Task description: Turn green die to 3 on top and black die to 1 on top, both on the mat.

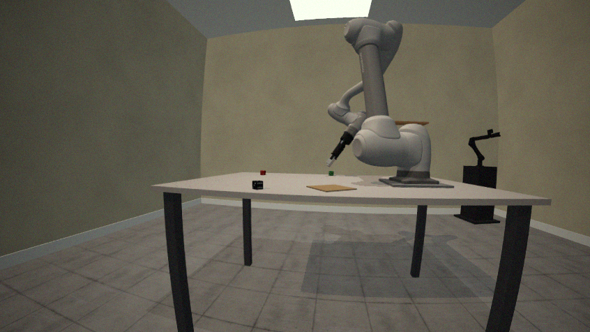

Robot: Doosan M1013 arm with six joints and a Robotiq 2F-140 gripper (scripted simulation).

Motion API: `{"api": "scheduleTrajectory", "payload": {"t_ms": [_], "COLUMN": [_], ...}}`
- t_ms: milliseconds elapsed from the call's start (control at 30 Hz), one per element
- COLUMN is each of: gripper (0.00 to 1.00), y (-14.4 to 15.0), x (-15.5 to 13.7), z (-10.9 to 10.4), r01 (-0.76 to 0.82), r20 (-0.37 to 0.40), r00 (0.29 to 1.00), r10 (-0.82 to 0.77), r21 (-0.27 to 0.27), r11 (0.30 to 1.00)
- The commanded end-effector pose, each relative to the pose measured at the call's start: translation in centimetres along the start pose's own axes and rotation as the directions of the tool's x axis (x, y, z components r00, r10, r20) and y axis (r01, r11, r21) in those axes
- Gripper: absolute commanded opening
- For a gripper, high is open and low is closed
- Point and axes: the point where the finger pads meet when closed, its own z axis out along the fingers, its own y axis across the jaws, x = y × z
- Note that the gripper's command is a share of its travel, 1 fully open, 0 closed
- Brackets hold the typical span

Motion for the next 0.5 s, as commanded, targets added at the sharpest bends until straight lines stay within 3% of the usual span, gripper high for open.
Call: {"api": "scheduleTrajectory", "payload": {"t_ms": [0,167,267,367,400,467], "gripper": [0.35,0.35,0.35,0.35,0.35,0.35], "y": [-0.2,-2.0,-2.2,-4.3,-4.4,-5.6], "x": [0.2,-0.2,-0.3,-1.7,-1.8,-3.0], "z": [-0.1,-1.4,-1.6,-3.3,-3.4,-4.6], "r01": [-0.040,-0.063,-0.064,-0.062,-0.061,-0.053], "r20": [-0.163,-0.313,-0.325,-0.411,-0.414,-0.439], "r00": [0.986,0.945,0.940,0.898,0.896,0.877], "r10": [0.040,0.092,0.098,0.158,0.161,0.197], "r21": [0.007,0.101,0.113,0.237,0.244,0.319], "r11": [0.999,0.993,0.991,0.969,0.968,0.946]}}
